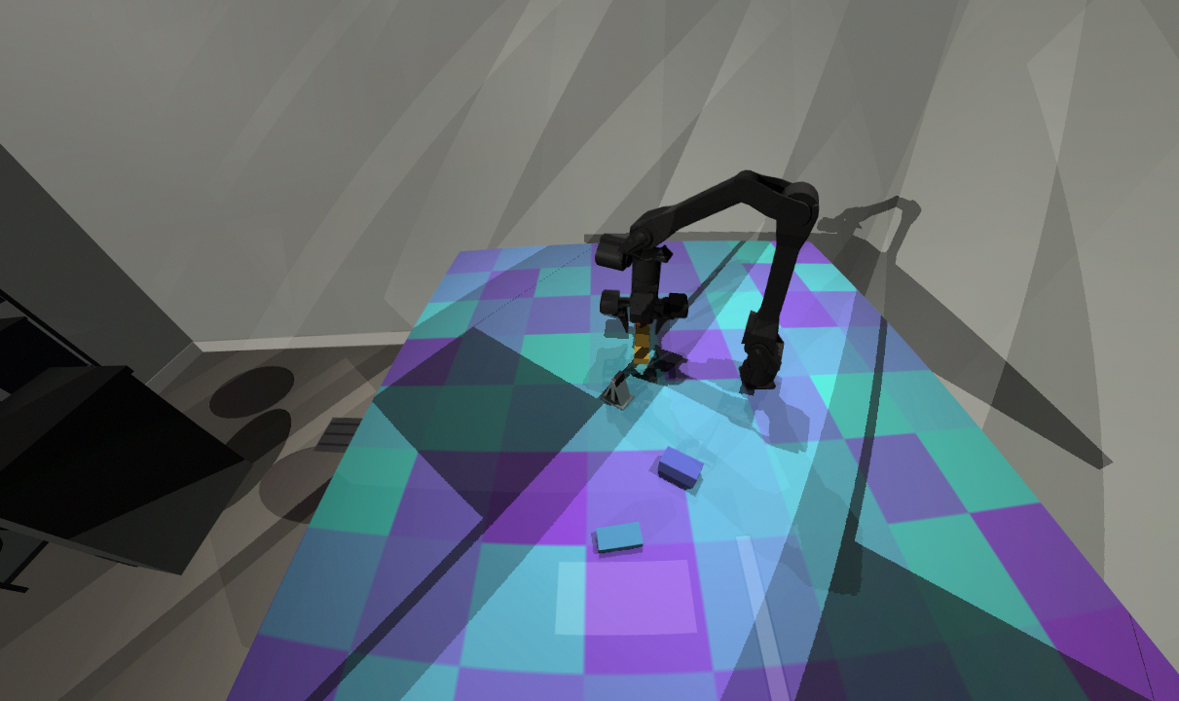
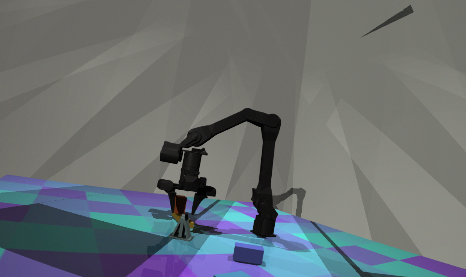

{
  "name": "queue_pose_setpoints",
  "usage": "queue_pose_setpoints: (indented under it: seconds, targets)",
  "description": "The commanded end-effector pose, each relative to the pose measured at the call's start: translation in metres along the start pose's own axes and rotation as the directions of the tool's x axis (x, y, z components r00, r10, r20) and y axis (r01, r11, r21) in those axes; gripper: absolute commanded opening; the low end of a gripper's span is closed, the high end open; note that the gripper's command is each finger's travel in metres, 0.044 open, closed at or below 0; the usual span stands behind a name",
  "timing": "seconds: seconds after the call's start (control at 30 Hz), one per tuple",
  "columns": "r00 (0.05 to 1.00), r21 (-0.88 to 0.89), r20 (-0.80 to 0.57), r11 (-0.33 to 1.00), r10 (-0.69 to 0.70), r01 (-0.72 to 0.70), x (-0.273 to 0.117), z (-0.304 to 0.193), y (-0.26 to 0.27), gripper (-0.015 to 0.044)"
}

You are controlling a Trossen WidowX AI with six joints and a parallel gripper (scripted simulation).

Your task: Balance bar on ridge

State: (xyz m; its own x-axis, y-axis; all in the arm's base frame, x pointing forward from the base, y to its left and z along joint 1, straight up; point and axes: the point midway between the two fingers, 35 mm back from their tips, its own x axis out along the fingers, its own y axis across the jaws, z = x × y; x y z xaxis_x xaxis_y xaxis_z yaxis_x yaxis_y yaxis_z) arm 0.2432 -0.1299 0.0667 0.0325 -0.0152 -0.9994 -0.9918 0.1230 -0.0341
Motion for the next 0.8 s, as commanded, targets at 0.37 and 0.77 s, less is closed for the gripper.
queue_pose_setpoints:
  seconds: [0.37,0.77]
  targets:
    - [1.0,-0.004,0.001,1.0,0.008,-0.008,0.019,0.0,0.002,0.0315]
    - [1.0,0.0,0.003,1.0,0.007,-0.007,0.019,0.001,0.002,0.0289]
